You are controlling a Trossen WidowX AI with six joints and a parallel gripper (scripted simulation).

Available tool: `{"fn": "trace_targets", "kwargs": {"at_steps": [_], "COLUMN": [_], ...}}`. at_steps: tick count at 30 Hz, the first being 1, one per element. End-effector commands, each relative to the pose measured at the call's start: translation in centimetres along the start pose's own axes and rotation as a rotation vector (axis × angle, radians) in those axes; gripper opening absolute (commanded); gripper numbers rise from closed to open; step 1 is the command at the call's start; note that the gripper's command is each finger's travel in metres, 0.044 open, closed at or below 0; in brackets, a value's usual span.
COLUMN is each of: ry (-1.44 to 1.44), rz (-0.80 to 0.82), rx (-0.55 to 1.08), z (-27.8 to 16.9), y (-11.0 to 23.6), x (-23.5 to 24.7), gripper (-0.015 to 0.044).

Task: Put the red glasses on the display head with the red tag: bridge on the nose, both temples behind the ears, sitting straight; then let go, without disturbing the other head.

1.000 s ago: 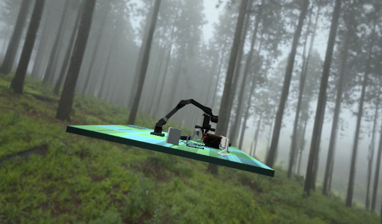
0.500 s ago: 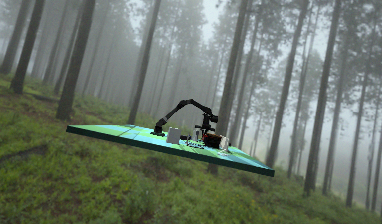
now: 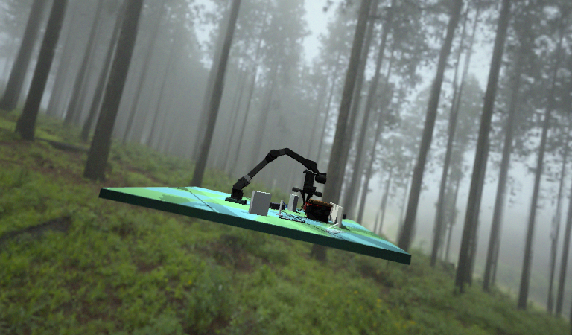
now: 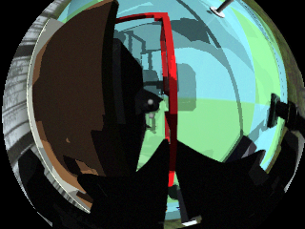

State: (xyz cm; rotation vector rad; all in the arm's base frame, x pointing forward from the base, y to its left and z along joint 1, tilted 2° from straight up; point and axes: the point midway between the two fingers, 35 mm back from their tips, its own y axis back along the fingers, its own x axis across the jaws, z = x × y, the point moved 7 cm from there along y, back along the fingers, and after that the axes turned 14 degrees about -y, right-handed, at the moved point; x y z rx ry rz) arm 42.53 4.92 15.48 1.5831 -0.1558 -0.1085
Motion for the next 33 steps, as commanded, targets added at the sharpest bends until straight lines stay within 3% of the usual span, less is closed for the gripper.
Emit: {"fn": "trace_targets", "kwargs": {"at_steps": [1,33], "ry": [0.002,0.005], "rz": [-0.001,-0.002], "rx": [-0.002,-0.004], "z": [0.02,0.03], "y": [-0.22,-0.57], "x": [-0.02,0.03], "gripper": [0.0,0.0]}}
